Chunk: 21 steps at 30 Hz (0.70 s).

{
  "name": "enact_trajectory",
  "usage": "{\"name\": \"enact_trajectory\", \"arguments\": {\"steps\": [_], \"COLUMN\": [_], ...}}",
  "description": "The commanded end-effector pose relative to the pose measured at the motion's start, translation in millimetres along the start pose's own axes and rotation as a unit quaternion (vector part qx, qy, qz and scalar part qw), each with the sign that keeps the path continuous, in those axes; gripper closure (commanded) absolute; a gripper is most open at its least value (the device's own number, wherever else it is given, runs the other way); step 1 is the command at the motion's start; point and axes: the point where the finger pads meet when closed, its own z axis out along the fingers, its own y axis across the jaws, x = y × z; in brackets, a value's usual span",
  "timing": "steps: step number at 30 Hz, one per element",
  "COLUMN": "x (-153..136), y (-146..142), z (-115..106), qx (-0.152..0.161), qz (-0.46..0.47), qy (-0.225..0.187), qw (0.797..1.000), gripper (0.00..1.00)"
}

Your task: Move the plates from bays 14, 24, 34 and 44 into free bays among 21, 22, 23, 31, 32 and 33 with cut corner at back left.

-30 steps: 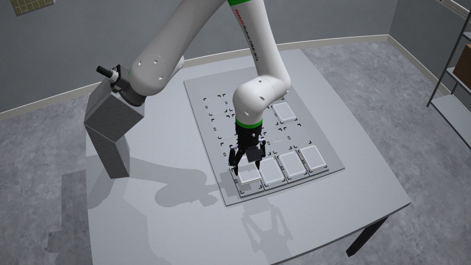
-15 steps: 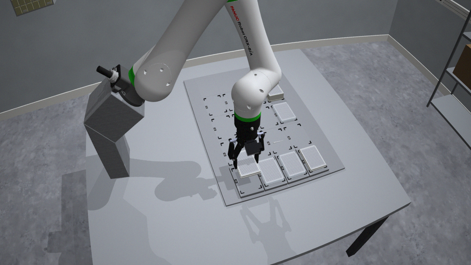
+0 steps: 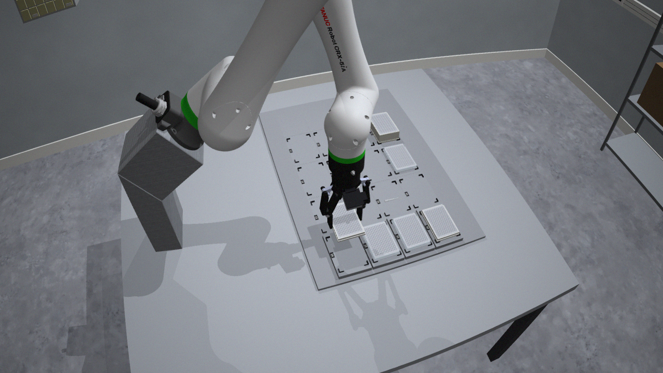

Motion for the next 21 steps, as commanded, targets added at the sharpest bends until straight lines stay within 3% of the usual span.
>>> {"name": "enact_trajectory", "arguments": {"steps": [1, 21], "x": [-9.5, -56.5], "y": [-2.2, -12.4], "z": [-0.2, 1.4], "qx": [-0.007, -0.007], "qz": [0.001, 0.001], "qy": [0.015, 0.015], "qw": [1.0, 1.0], "gripper": [0.9, 0.9]}}
